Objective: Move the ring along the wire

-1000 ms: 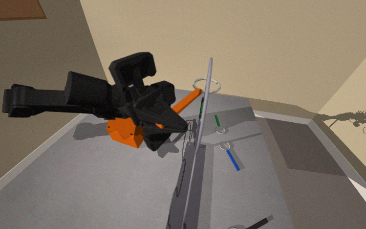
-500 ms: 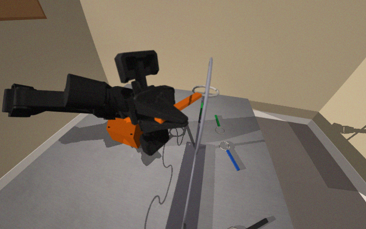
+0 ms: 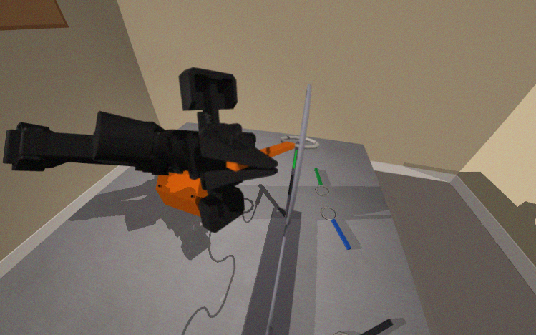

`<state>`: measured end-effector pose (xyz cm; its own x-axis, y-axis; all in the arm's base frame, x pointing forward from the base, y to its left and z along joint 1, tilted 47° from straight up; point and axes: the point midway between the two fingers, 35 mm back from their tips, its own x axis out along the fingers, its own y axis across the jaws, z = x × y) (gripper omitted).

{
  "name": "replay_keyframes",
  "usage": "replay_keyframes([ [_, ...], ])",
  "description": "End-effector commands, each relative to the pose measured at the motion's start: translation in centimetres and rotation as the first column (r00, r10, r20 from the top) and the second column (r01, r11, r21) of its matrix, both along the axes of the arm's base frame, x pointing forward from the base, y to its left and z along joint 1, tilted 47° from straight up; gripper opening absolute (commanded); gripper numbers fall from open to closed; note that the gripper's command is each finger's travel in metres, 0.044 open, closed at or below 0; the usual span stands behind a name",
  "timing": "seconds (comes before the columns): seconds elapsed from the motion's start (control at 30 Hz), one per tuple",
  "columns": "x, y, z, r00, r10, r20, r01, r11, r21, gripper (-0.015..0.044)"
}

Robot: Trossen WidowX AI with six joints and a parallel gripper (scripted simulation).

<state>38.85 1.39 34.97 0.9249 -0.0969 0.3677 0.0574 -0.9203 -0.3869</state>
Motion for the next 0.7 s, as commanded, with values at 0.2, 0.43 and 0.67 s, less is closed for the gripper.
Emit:
replay_keyframes([
  [0.2,-0.02,0.50,0.31,1.000,0.008,0.000,-0.008,0.993,-0.118,-0.0150],
  [0.43,0.00,0.73,0.39,1.000,0.011,-0.003,-0.012,0.981,-0.194,-0.0150],
  [0.67,-0.01,0.72,0.42,1.000,0.013,-0.005,-0.014,0.968,-0.249,-0.0150],
])
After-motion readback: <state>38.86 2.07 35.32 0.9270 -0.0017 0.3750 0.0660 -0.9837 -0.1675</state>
